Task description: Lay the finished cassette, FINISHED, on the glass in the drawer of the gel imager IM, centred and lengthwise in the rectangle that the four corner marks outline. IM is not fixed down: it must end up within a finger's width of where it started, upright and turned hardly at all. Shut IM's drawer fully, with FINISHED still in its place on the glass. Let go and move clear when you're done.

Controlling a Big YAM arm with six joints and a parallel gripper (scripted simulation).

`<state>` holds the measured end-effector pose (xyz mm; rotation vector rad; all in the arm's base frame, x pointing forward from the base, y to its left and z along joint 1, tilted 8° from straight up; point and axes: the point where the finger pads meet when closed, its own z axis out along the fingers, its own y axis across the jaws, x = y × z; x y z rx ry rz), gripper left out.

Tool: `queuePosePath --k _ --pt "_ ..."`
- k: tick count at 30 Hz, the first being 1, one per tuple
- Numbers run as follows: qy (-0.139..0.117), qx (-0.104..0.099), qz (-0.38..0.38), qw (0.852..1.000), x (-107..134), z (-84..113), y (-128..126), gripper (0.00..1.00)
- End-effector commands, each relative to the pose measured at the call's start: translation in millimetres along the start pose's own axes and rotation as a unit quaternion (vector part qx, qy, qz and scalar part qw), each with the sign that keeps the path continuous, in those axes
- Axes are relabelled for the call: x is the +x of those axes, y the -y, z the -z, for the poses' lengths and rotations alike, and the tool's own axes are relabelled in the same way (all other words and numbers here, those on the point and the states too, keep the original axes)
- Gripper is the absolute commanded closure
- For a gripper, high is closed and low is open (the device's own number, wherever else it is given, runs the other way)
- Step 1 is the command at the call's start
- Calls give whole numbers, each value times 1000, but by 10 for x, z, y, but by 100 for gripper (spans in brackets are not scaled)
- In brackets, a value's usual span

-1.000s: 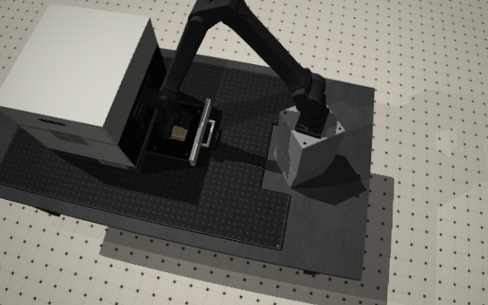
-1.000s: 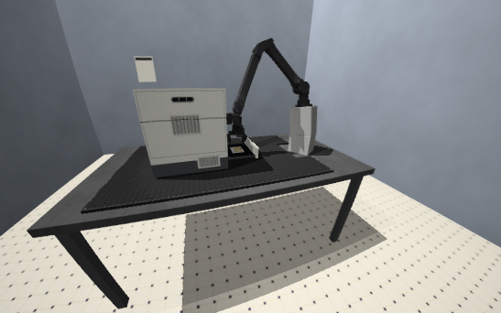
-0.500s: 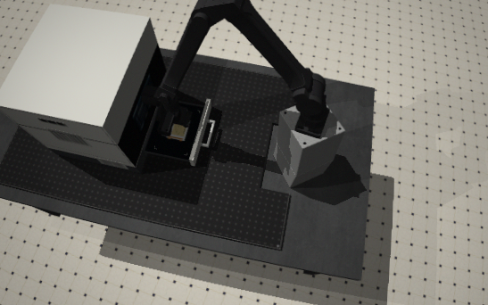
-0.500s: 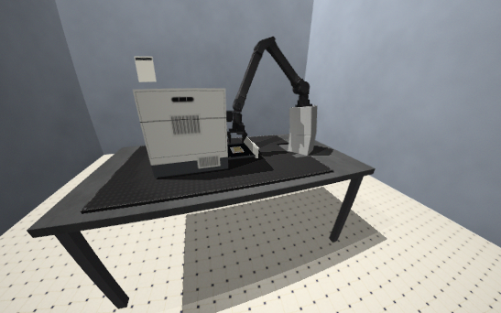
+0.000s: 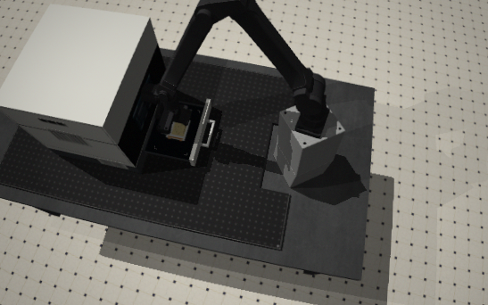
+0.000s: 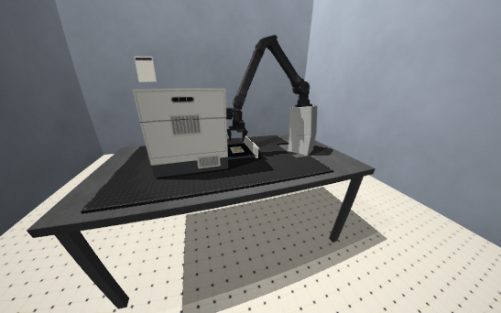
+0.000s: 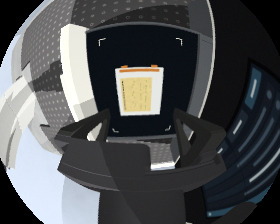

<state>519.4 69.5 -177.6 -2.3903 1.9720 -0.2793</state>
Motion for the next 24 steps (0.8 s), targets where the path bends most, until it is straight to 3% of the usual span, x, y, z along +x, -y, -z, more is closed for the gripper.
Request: queuePosePath --k 1,9,12,16,24 --pt "0 8 0 1000 -49 159 61 8" --pt "0 -4 2 1000 -70 121 -28 8" --pt "0 11 -1 1000 -4 155 111 8" --pt "0 20 -2 1000 -35 247 94 8" --pt "0 12 0 1000 -56 240 -50 8"
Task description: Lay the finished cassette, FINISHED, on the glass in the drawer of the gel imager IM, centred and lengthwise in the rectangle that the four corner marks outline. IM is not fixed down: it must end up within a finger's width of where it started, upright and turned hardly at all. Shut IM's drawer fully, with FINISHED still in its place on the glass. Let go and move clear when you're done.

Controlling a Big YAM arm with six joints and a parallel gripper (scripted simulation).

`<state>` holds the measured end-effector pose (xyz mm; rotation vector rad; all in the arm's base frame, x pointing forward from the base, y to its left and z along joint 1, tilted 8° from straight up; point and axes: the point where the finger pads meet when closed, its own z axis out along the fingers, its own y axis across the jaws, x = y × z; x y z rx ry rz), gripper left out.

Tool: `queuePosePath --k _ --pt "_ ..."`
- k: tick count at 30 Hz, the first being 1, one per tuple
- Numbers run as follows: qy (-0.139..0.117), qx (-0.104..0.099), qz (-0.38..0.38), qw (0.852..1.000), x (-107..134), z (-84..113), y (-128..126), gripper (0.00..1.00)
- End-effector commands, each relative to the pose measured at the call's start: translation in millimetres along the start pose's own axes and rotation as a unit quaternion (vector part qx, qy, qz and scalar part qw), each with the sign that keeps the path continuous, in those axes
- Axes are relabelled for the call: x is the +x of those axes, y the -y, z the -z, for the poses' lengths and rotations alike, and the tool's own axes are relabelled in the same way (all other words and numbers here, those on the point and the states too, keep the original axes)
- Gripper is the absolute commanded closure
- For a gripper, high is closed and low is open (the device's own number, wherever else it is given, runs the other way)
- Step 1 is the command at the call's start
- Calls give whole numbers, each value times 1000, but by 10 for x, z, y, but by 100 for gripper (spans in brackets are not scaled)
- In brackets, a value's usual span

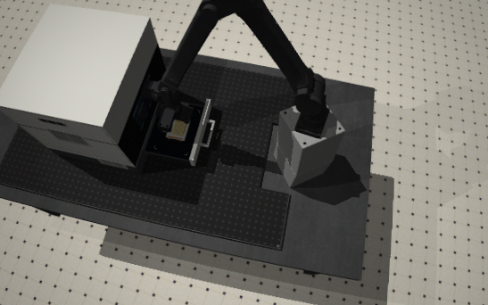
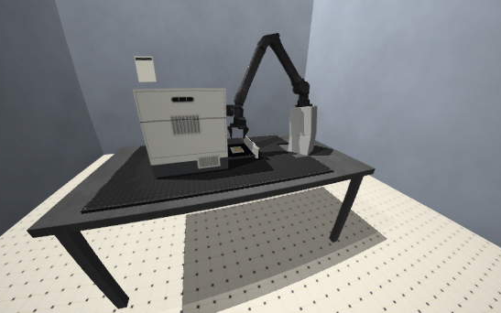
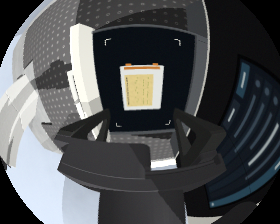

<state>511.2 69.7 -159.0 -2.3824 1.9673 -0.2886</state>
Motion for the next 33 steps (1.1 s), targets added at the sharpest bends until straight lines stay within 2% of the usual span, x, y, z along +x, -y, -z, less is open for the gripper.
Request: queuePosePath --k 1,2,3,4,6,13,19,20,22,31,33 --pt "0 7 1 1000 -62 44 5 8" --pt "0 7 1 1000 -62 44 5 8" --pt "0 -4 1 1000 -55 9 -68 8" --pt "0 9 0 1000 -44 107 4 8" --pt "0 14 -1 1000 -48 134 10 8" --pt "0 8 0 1000 -56 138 -111 8" --pt "0 13 0 1000 -50 210 -122 8" --pt "0 -3 2 1000 -62 86 -242 8" --pt "0 13 0 1000 -51 231 -155 8" --pt "0 8 0 1000 -54 250 -292 8" --pt "0 11 1 1000 -52 308 -289 8"
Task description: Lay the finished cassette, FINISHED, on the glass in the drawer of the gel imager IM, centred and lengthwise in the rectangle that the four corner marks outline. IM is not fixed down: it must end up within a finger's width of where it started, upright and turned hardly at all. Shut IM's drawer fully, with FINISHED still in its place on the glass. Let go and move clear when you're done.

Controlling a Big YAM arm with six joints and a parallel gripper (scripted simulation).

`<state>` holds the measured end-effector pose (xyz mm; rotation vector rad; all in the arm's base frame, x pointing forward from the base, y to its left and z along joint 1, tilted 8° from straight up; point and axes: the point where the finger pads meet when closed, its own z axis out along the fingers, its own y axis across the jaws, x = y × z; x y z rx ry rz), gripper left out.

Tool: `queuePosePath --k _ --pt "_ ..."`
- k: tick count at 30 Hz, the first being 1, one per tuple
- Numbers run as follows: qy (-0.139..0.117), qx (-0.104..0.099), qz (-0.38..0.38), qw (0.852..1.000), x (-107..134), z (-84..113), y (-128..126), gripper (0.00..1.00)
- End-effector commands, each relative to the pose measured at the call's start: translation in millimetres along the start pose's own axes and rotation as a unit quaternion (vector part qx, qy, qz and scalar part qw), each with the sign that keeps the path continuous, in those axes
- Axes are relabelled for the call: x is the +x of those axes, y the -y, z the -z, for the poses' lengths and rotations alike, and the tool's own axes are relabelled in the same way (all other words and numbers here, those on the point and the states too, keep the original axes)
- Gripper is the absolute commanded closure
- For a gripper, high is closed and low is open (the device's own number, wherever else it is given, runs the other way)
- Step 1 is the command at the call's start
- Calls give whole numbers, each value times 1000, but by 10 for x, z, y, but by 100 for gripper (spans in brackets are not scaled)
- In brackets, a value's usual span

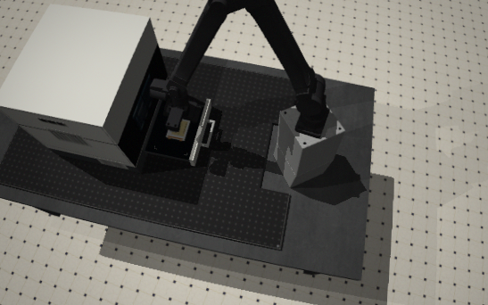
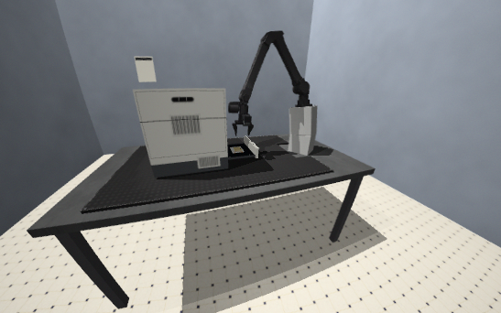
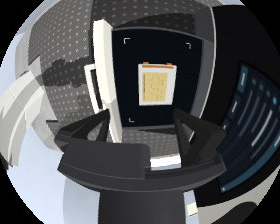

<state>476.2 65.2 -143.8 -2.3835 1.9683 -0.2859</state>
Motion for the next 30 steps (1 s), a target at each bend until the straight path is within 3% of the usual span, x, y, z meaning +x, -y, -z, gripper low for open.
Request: queuePosePath --k 1,3,4,6,20,21,23,30 --pt "-1 13 0 1000 -49 111 29 8" --pt "-1 13 0 1000 -49 111 29 8" --pt "-1 -2 1 1000 -48 -2 -79 8" --pt "-1 13 -1 1000 -37 131 -4 8" --pt "-1 12 0 1000 -45 215 -146 8" --pt "-1 -1 2 1000 -54 116 -242 8" --pt "-1 12 0 1000 -43 236 -176 8" --pt "-1 12 -1 1000 -37 284 -255 8"
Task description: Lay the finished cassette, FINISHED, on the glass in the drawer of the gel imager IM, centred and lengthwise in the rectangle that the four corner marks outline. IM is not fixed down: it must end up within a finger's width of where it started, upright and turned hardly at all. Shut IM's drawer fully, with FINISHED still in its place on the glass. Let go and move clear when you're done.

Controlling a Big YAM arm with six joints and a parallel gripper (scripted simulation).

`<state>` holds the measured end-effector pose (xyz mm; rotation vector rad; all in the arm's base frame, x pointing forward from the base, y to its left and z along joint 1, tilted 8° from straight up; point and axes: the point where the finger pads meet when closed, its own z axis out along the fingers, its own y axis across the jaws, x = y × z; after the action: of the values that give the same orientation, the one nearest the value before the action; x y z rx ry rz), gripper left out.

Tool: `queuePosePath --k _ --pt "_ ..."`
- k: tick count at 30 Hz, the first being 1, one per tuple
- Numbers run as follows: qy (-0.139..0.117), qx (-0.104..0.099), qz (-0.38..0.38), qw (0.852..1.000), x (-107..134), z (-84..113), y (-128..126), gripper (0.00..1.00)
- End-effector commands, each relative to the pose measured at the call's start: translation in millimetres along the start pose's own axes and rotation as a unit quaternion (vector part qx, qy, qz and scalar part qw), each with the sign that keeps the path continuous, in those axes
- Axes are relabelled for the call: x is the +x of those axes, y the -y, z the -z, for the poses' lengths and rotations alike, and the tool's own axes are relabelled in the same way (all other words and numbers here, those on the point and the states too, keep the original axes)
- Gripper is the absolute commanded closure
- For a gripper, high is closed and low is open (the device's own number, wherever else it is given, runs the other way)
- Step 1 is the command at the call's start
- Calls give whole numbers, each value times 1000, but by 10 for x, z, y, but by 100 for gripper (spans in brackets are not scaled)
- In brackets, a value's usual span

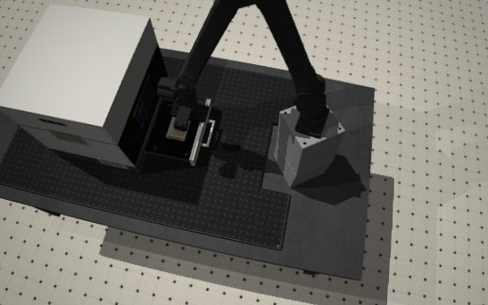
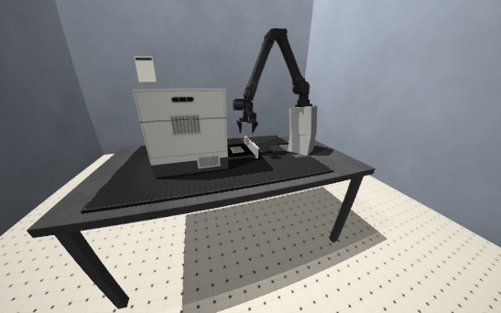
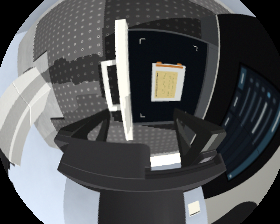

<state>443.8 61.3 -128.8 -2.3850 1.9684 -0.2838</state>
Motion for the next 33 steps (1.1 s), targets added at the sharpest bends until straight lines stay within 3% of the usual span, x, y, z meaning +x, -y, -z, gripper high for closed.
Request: queuePosePath --k 1,7,8,10,24,25,26,31,32,33 --pt "-1 10 0 1000 -41 69 15 8" --pt "-1 12 0 1000 -44 122 -17 8" --pt "-1 -1 0 1000 -38 28 -111 8" --pt "-1 13 -2 1000 -29 141 -48 8" --pt "-1 12 0 1000 -43 226 -188 8" --pt "-1 -2 1 1000 -42 140 -280 8" --pt "-1 7 -1 1000 -35 203 -240 8" --pt "-1 6 0 1000 -6 187 -191 8" --pt "-1 -18 -2 1000 -22 102 -219 11" --pt "-2 -28 -4 1000 -1 61 -258 13"
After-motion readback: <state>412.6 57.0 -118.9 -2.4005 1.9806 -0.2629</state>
